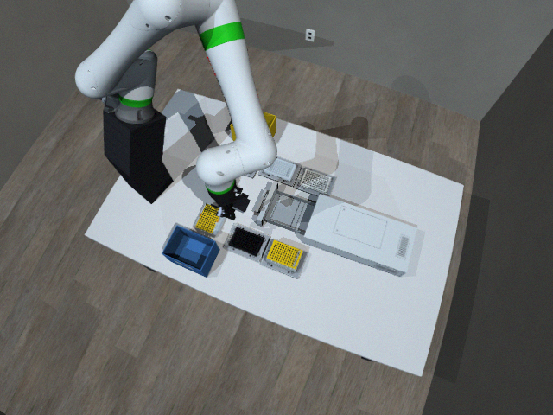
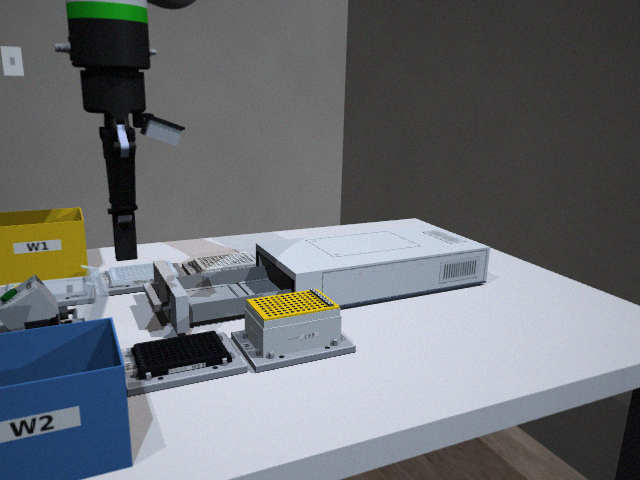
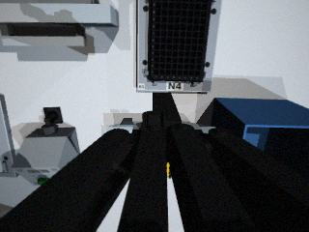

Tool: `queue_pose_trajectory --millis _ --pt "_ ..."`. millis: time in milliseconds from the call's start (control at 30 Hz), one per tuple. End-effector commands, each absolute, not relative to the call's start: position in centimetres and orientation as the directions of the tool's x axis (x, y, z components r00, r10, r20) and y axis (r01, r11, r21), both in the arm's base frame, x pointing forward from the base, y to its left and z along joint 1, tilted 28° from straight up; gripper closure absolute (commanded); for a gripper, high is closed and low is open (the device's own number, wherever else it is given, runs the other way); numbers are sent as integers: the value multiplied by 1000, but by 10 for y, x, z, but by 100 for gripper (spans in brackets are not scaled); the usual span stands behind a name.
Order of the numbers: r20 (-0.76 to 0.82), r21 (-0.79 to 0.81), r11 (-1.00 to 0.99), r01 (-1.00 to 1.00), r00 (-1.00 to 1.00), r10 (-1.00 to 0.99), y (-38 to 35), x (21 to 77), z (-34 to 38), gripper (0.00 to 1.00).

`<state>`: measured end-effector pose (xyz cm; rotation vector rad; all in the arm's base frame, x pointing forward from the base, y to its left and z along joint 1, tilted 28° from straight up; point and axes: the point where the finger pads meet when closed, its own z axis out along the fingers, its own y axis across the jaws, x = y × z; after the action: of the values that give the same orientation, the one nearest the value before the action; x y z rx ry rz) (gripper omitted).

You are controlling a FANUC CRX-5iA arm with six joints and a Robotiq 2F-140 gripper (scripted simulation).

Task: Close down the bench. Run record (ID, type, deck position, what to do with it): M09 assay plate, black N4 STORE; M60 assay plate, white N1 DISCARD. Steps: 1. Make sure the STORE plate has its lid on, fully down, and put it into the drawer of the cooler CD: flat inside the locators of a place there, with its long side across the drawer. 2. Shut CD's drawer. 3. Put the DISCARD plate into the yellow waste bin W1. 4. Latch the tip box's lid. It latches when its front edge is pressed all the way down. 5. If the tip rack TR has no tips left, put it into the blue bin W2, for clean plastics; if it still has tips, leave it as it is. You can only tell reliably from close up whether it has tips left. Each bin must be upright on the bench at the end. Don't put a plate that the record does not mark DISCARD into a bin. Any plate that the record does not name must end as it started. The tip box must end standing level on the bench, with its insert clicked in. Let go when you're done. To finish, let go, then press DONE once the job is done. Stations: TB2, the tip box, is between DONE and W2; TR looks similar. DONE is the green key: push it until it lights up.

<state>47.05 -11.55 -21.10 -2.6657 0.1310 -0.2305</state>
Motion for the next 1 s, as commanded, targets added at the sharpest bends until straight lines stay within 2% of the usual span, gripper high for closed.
queue_pose_trajectory --millis 0,967 --pt "142 -451 -891 -54 981 -131 -114 472 -216 90" --pt "142 -451 -891 -54 981 -131 -97 479 -249 90"
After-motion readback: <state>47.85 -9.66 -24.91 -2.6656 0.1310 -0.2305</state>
